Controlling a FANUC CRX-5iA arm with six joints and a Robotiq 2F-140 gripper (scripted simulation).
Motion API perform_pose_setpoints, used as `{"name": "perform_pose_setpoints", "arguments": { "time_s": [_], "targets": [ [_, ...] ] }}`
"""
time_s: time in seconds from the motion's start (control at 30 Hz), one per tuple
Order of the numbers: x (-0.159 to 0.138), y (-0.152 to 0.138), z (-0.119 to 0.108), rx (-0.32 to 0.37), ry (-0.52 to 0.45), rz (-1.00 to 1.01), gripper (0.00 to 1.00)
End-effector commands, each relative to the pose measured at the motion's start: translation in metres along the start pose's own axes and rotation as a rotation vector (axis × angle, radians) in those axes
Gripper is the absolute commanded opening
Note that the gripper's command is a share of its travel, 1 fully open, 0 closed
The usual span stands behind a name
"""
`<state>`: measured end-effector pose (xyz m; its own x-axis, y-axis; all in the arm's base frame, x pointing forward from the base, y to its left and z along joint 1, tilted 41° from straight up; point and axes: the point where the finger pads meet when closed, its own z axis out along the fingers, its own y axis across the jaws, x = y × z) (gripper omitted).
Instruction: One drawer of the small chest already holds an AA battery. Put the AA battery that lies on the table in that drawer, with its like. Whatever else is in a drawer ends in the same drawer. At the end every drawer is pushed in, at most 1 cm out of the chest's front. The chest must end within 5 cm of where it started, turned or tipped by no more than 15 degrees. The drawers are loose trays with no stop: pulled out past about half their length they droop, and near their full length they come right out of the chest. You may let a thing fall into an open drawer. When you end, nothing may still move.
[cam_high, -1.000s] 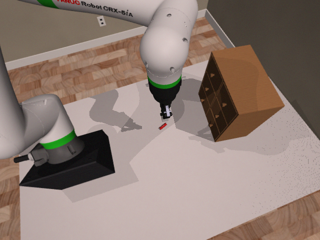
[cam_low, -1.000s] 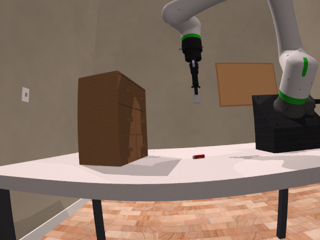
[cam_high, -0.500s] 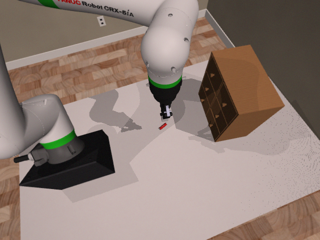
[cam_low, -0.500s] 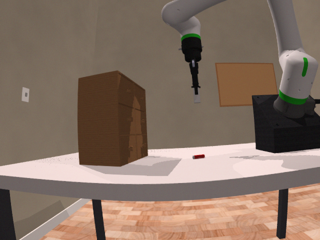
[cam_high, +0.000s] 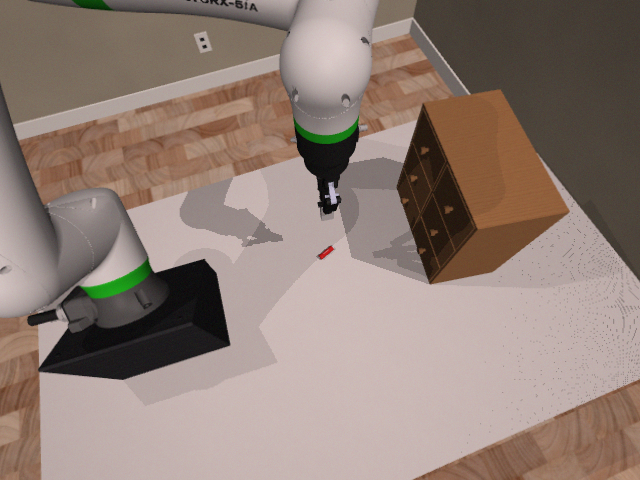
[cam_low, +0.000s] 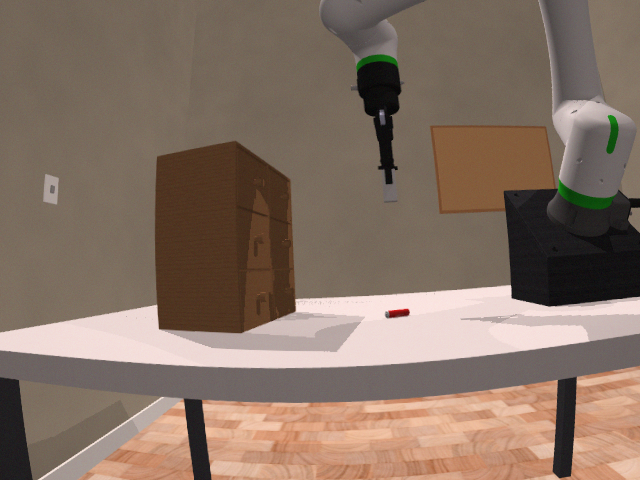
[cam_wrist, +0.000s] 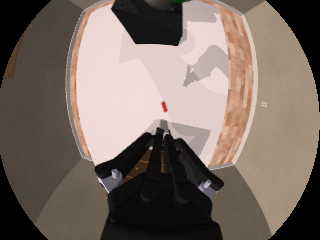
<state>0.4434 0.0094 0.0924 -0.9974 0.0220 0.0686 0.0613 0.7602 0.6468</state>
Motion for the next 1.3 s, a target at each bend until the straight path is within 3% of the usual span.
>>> {"name": "perform_pose_setpoints", "arguments": {
  "time_s": [0.0,0.27,0.9,1.07,1.27],
  "targets": [
    [-0.004,0.042,0.0,-0.001,-0.001,0.002,0.0],
    [-0.01,0.094,-0.001,-0.001,-0.001,0.002,0.0],
    [-0.014,0.099,0.004,-0.001,-0.05,0.002,0.0],
    [-0.022,0.099,0.011,-0.001,-0.146,0.002,0.0],
    [-0.038,0.099,0.026,0.0,-0.33,0.002,0.0]
  ]
}}
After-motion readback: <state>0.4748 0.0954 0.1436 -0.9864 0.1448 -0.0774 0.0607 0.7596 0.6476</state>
